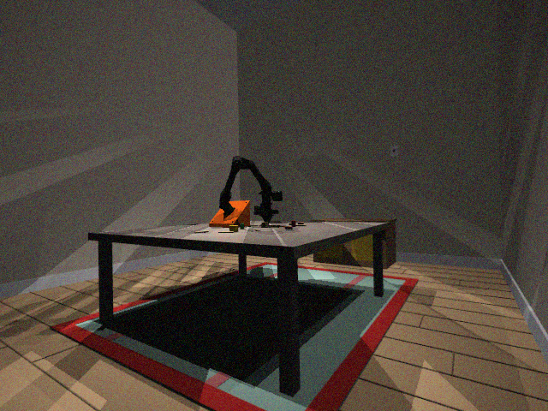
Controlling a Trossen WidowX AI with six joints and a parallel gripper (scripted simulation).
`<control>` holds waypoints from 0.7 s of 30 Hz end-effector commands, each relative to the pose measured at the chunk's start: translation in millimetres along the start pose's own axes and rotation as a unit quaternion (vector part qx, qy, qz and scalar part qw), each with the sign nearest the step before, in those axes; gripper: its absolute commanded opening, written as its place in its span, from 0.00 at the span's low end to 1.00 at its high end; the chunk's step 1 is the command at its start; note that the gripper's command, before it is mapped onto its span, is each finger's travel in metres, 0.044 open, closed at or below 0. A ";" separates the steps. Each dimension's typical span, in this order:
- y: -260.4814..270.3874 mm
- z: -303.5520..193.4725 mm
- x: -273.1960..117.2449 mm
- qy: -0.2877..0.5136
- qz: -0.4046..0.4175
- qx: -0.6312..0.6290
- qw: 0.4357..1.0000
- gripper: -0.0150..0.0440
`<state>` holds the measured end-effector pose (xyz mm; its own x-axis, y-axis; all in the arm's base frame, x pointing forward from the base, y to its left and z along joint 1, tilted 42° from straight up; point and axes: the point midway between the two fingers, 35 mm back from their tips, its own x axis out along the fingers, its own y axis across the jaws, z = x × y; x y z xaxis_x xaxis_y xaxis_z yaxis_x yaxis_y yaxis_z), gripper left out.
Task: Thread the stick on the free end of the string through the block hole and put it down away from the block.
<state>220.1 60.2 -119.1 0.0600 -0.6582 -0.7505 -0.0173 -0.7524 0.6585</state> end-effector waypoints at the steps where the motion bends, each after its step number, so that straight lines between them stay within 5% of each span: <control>1: -0.2 -0.2 -1.0 0.000 0.000 0.000 1.000 0.25; 21: -1.6 -1.5 -25.9 0.000 -0.001 0.000 1.000 0.25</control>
<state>219.4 74.1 -103.5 0.0573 -0.6605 -0.7487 -0.0113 -0.7503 0.6610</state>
